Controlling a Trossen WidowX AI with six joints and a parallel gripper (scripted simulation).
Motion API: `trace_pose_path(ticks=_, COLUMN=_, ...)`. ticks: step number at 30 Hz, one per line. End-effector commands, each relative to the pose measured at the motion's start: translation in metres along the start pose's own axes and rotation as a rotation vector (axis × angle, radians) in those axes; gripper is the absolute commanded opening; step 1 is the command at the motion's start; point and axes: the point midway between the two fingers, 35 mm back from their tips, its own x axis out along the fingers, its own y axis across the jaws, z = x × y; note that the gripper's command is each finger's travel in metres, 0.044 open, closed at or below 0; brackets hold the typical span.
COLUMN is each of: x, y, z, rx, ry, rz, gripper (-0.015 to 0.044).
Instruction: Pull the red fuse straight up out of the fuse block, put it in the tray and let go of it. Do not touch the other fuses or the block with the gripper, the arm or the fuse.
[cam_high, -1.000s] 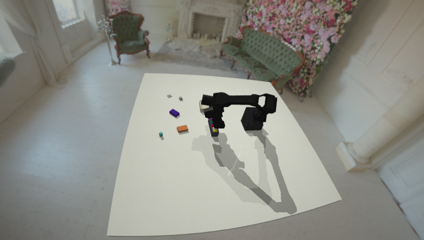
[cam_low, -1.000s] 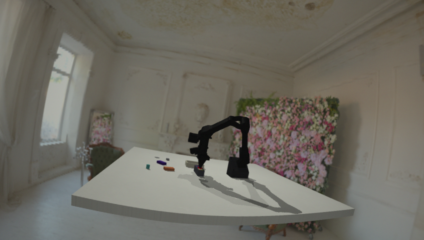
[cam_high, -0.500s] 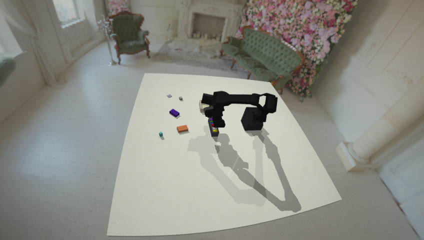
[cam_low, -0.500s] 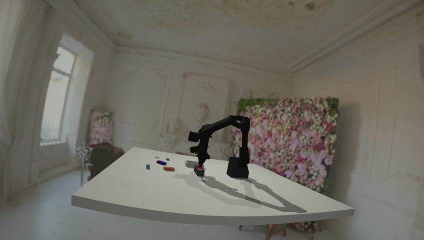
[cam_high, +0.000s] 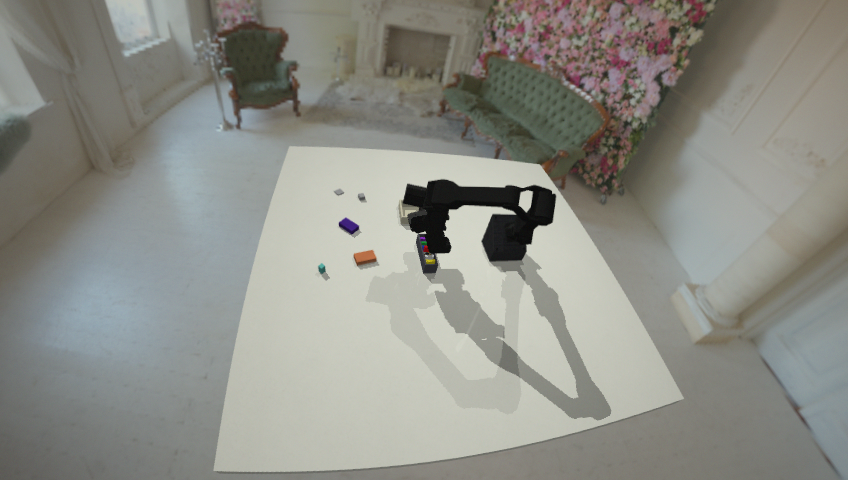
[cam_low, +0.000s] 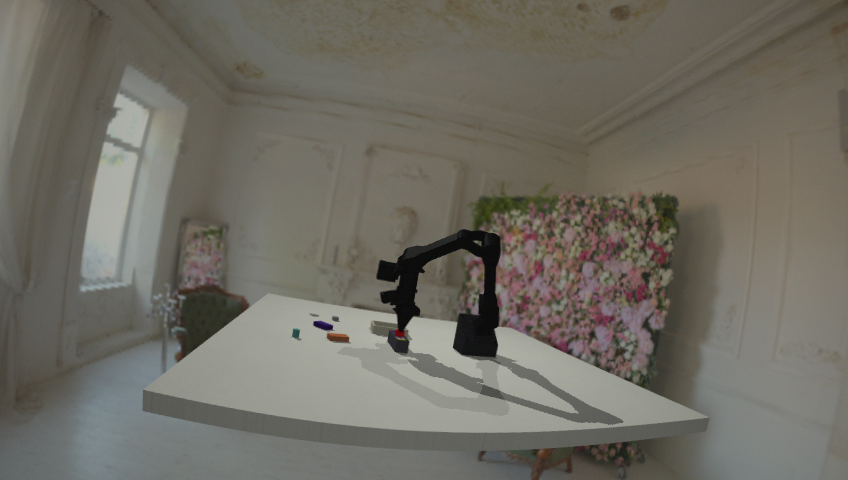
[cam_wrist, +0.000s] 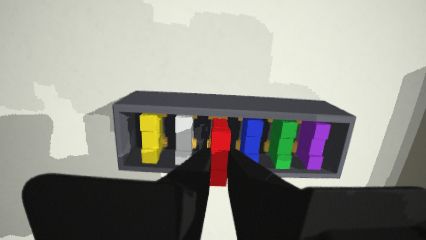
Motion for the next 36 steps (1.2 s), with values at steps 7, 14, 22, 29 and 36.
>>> trace_pose_path(ticks=7, x=-0.006, y=-0.001, z=0.0, rx=-0.005, ry=-0.001, rz=-0.005, gripper=0.0)
trace_pose_path(ticks=14, x=-0.009, y=0.0, z=0.0, rx=-0.005, ry=-0.001, rz=-0.004, gripper=0.0)
trace_pose_path(ticks=22, x=-0.013, y=0.0, z=0.0, rx=-0.004, ry=-0.001, rz=-0.004, gripper=0.0)
trace_pose_path(ticks=29, x=-0.017, y=0.0, z=0.0, rx=-0.004, ry=-0.001, rz=-0.003, gripper=0.0)
trace_pose_path(ticks=36, x=-0.026, y=0.0, z=0.0, rx=-0.003, ry=-0.001, rz=-0.004, gripper=0.0)
